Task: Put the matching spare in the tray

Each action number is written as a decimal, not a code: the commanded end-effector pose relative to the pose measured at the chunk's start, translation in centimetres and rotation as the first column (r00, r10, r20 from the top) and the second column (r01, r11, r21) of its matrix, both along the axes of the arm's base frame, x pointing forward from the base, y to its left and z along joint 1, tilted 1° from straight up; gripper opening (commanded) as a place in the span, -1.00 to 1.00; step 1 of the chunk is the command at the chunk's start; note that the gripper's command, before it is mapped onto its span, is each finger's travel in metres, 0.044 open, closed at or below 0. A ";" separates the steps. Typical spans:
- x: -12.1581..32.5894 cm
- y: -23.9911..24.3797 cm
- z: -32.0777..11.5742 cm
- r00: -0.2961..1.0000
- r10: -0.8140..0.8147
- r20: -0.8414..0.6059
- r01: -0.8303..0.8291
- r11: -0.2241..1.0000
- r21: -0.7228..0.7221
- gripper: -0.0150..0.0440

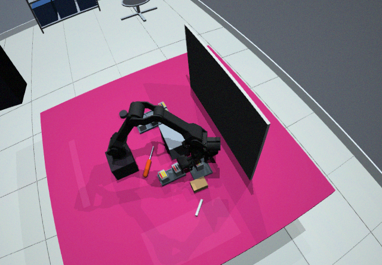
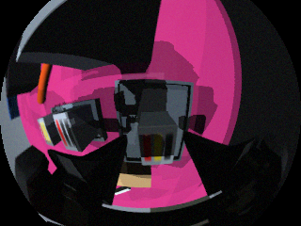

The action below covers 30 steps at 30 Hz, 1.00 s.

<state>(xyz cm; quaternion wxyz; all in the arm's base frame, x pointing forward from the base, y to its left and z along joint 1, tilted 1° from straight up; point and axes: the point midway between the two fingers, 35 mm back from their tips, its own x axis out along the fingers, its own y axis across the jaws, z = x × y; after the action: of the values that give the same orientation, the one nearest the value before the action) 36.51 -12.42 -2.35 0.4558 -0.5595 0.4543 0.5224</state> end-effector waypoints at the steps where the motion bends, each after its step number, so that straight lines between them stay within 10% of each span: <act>1: 0.0 0.0 0.0 1.000 0.000 0.001 0.000 1.000 0.000 1.00; 9: -0.4 0.3 10.4 1.000 0.005 -0.004 -0.004 1.000 0.004 1.00; 30: 0.0 0.2 10.8 1.000 0.004 0.017 -0.004 1.000 -0.006 1.00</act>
<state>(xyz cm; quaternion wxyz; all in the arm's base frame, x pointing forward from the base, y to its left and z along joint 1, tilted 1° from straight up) 36.42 -12.25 8.39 0.4568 -0.5650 0.4513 0.5182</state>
